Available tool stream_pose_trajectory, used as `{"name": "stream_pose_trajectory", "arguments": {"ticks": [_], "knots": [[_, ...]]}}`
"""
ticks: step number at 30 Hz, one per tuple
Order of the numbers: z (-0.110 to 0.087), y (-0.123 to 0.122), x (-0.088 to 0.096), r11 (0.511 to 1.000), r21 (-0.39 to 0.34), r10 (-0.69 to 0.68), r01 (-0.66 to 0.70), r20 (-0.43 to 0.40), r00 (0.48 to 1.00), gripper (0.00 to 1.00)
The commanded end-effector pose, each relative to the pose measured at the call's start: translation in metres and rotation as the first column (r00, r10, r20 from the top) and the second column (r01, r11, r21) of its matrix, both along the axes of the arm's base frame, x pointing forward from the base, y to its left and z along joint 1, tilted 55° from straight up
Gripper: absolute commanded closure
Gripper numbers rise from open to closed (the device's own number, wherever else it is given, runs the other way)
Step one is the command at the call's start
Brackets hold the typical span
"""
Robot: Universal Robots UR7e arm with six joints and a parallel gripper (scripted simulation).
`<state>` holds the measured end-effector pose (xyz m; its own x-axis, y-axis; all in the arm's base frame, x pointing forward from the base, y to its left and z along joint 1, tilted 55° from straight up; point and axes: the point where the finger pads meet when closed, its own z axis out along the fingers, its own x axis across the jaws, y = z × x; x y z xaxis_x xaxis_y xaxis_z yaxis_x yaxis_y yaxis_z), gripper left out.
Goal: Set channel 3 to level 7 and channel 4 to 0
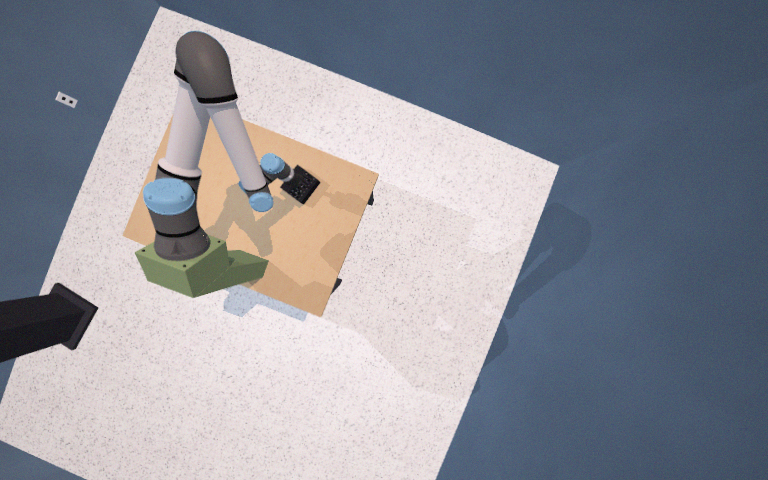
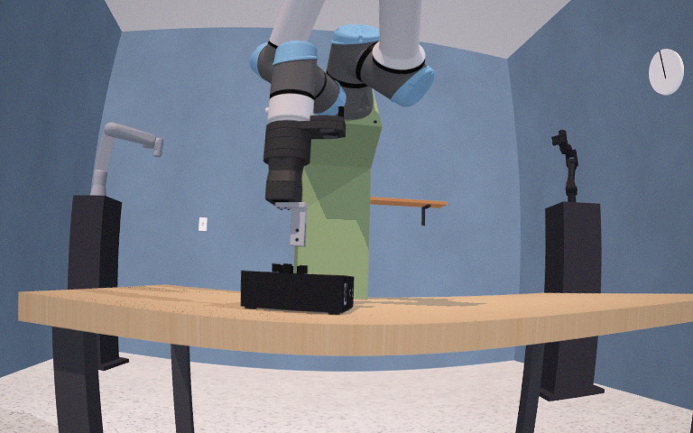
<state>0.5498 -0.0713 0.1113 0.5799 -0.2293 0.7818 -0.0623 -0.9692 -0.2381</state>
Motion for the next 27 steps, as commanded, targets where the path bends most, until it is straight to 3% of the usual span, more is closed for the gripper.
{"name": "stream_pose_trajectory", "arguments": {"ticks": [1, 27], "knots": [[-0.001, 0.0, 0.002, 1.0, 0.0, -0.001, 0.001, 0.001, 1.0, 1.0], [-0.01, 0.002, 0.015, 1.0, 0.0, -0.001, 0.001, 0.001, 1.0, 1.0]]}}
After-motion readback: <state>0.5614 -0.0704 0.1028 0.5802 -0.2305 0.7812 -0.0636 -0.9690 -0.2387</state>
